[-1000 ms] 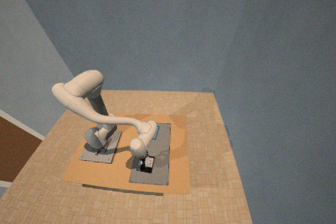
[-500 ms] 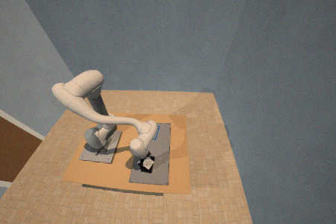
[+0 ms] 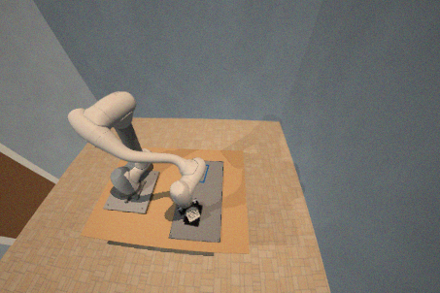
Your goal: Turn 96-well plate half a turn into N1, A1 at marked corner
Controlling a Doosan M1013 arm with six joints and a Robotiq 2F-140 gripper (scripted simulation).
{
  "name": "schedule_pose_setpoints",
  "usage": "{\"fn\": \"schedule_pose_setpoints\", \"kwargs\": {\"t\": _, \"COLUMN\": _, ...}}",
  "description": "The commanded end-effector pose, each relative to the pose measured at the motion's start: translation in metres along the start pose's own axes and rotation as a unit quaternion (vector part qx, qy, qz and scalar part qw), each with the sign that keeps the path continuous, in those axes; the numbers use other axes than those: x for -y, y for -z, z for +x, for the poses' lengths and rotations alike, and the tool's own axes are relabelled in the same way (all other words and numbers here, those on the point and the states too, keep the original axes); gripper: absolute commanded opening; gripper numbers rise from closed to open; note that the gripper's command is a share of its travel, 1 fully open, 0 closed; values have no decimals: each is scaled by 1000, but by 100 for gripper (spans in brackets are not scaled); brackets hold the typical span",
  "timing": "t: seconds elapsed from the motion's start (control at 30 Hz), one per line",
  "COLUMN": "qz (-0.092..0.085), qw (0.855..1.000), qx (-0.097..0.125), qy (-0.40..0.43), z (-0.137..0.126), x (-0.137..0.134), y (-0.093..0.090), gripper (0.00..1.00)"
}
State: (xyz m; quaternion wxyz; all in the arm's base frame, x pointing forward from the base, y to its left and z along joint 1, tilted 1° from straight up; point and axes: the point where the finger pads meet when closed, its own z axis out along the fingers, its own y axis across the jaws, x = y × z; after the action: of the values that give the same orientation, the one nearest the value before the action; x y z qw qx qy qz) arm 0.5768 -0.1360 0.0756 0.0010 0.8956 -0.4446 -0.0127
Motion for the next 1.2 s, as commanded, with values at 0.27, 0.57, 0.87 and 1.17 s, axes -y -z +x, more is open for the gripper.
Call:
{"fn": "schedule_pose_setpoints", "kwargs": {"t": 0.27, "qz": -2, "qw": 987, "qx": -2, "qy": -162, "z": 0, "x": 0, "y": 0, "gripper": 0}}
{"fn": "schedule_pose_setpoints", "kwargs": {"t": 0.57, "qz": -2, "qw": 952, "qx": -3, "qy": -308, "z": 0, "x": 0, "y": 0, "gripper": 0}}
{"fn": "schedule_pose_setpoints", "kwargs": {"t": 0.87, "qz": -2, "qw": 940, "qx": -3, "qy": -341, "z": 0, "x": 0, "y": 0, "gripper": 0}}
{"fn": "schedule_pose_setpoints", "kwargs": {"t": 1.17, "qz": -2, "qw": 940, "qx": -3, "qy": -341, "z": 0, "x": 0, "y": 0, "gripper": 0}}
